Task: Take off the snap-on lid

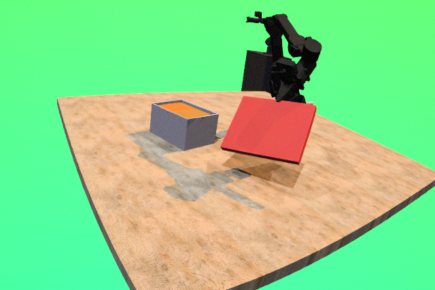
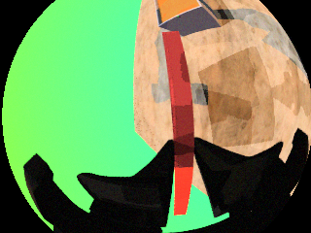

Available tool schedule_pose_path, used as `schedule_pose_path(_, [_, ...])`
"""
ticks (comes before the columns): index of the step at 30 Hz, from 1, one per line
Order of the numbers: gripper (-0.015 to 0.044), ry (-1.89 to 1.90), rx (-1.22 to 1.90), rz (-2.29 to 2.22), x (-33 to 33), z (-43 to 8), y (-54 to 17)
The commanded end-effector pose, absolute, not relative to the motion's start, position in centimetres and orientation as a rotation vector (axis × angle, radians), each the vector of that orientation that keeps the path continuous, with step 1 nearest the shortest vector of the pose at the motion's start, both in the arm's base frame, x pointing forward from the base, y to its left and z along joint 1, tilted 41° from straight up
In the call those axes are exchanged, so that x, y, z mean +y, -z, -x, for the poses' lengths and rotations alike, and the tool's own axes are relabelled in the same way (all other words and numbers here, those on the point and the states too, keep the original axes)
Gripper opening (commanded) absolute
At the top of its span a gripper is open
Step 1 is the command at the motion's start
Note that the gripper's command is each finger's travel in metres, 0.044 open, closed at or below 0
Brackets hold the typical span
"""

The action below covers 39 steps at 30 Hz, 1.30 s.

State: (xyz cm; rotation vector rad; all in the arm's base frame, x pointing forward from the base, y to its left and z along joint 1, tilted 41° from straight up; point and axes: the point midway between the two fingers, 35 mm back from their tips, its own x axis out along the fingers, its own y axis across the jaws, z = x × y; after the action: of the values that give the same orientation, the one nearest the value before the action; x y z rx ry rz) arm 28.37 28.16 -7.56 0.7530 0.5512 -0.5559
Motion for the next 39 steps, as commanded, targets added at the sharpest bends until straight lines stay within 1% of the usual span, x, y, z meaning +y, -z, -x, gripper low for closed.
schedule_pose_path(1, [0.0,0.549,0.544,-0.756,28.1,-28.5,7.6])
schedule_pose_path(39, [0.0,0.549,0.543,-0.755,26.2,-28.5,10.0])
